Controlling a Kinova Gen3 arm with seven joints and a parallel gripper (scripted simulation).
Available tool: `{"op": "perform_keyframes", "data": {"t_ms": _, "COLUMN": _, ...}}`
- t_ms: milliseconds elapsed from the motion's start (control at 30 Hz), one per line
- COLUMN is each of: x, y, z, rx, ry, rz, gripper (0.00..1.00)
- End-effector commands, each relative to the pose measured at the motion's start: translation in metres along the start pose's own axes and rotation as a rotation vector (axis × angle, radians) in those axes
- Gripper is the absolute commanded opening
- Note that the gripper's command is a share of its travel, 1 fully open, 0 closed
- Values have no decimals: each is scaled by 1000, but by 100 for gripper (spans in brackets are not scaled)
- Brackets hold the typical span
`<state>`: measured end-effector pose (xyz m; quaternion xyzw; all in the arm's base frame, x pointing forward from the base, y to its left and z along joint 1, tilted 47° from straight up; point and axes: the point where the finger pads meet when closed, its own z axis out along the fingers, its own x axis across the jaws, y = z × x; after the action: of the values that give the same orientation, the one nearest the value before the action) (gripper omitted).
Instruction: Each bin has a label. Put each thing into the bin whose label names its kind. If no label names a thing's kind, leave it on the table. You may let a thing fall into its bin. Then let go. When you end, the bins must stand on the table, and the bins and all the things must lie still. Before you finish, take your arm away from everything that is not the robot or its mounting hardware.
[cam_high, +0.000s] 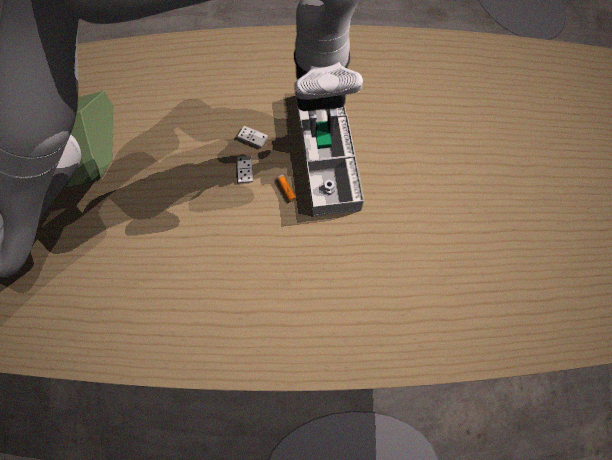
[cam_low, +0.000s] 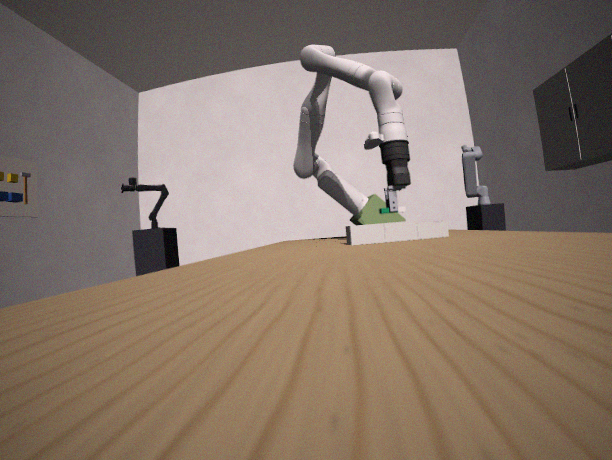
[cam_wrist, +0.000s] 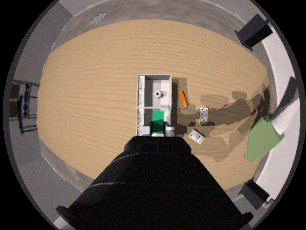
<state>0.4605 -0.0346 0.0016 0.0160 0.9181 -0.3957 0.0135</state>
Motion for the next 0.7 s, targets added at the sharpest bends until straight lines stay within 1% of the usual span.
{"op": "perform_keyframes", "data": {"t_ms": 0, "x": -6, "y": 5, "z": 5, "rx": 8, "ry": 1, "rz": -2, "gripper": 45}}
{"op": "perform_keyframes", "data": {"t_ms": 667, "x": -4, "y": 3, "z": 5, "rx": 8, "ry": 1, "rz": -2, "gripper": 45}}
